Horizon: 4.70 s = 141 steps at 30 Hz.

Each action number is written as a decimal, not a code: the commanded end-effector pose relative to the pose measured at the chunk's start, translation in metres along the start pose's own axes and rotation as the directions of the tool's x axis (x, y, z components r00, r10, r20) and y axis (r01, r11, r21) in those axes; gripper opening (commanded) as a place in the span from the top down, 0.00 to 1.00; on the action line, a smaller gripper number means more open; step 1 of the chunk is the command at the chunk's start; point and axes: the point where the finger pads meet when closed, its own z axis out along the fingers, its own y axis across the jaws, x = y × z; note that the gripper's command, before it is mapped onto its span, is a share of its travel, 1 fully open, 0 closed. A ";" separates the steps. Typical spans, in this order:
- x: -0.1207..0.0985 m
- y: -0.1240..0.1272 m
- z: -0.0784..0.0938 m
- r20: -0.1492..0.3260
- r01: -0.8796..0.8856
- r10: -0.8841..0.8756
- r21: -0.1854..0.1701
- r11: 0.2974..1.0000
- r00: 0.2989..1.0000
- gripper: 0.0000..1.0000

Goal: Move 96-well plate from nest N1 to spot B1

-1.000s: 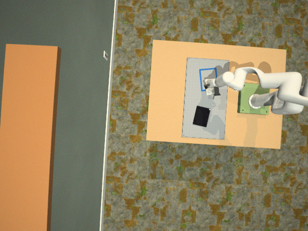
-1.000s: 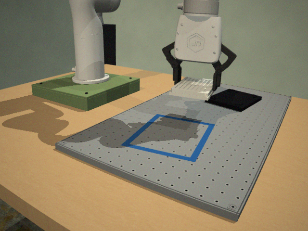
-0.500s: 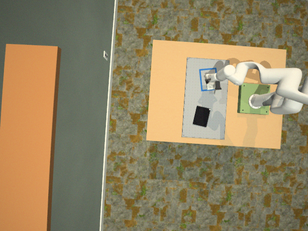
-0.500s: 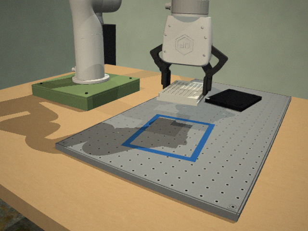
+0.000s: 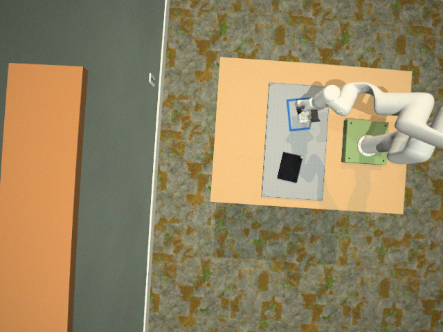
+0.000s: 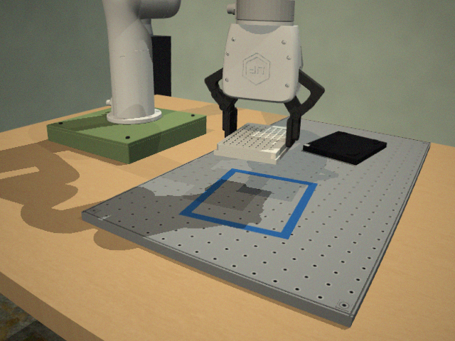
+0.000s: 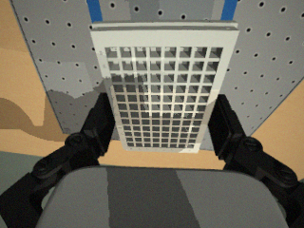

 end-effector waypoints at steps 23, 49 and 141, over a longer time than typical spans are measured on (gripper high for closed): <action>-0.004 0.000 -0.001 0.002 0.001 -0.001 -0.003 1.000 1.000 1.00; -0.004 0.000 0.019 0.002 0.001 -0.001 -0.003 1.000 1.000 1.00; -0.005 0.000 0.073 0.002 0.001 -0.001 -0.003 1.000 1.000 1.00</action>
